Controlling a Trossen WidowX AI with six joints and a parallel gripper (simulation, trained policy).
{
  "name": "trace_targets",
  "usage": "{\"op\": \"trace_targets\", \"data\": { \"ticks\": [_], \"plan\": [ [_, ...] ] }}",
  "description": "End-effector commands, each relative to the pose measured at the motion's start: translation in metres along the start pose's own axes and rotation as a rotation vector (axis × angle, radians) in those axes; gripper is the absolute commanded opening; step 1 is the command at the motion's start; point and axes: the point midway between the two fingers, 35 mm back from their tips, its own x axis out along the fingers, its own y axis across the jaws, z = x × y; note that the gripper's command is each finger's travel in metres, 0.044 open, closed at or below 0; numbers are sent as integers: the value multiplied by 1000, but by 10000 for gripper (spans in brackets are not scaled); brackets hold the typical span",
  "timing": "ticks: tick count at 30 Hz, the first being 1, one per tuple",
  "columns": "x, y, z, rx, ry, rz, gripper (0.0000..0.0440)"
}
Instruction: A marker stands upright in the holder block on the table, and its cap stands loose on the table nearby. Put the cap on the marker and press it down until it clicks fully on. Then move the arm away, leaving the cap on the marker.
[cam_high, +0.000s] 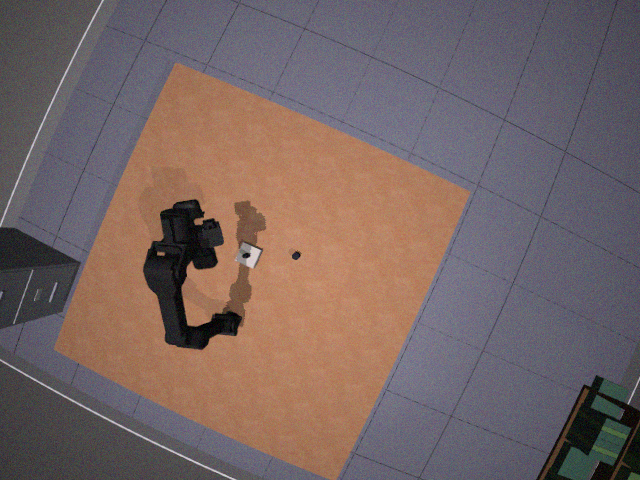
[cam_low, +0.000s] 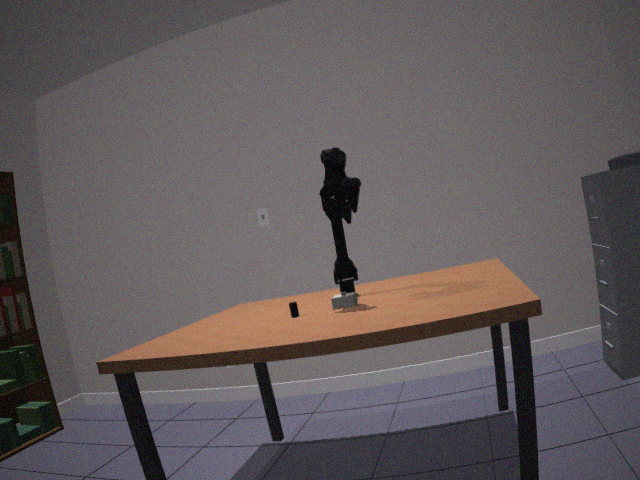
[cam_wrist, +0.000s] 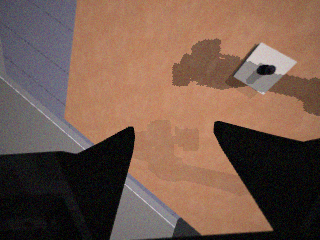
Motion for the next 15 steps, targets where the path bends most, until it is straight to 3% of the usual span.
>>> {"op": "trace_targets", "data": {
  "ticks": [1, 15],
  "plan": [
    [4, -2, 9, 31, -5, -15, 339],
    [18, -14, 48, 138, -44, -67, 338]
  ]
}}
